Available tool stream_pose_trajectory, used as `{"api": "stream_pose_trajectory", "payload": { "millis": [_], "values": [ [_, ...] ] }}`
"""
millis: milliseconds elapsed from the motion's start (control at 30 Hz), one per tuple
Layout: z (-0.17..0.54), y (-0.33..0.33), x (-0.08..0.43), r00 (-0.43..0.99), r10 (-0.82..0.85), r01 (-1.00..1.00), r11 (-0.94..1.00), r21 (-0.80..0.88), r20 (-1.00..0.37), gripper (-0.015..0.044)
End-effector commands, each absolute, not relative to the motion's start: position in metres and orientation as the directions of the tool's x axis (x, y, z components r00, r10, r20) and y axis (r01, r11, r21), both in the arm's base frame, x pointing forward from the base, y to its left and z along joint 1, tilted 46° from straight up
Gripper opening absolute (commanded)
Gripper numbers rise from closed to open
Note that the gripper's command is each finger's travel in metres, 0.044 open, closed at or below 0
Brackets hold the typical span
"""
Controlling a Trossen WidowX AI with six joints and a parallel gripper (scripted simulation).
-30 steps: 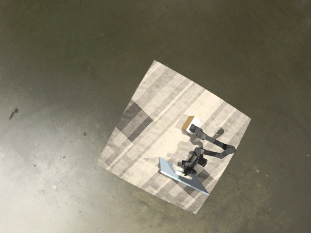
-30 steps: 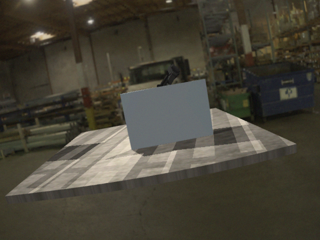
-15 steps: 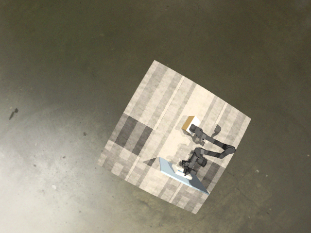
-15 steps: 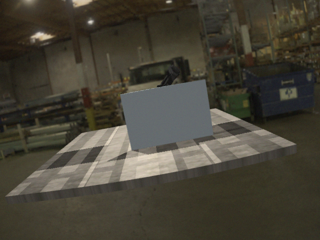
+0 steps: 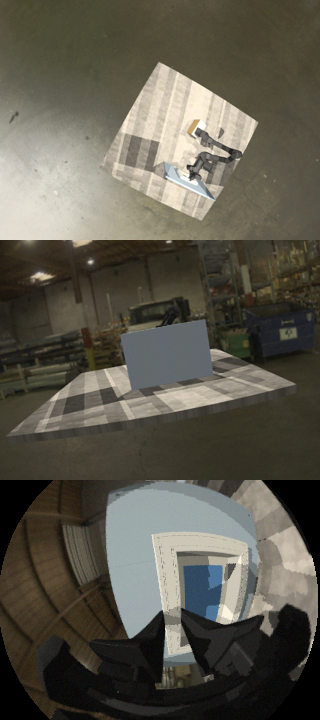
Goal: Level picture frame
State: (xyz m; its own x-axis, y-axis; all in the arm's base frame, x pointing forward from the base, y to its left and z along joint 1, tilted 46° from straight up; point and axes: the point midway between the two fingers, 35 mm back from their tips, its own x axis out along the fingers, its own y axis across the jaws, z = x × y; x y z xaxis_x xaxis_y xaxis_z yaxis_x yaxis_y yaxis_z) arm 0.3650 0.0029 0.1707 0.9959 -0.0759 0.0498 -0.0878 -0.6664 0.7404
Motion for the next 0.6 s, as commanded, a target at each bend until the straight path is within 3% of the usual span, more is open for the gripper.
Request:
{"api": "stream_pose_trajectory", "payload": {
  "millis": [0, 433, 567],
  "values": [
    [0.1704, 0.0032, 0.365, 0.996, -0.076, -0.09, -0.689, 0.719, 0.052, 0.0],
    [0.1695, 0.0036, 0.3651, 0.996, -0.076, -0.092, -0.733, 0.674, 0.053, 0.0],
    [0.1696, 0.0034, 0.3651, 0.996, -0.075, -0.09, -0.718, 0.69, 0.051, 0.0105]
  ]
}}
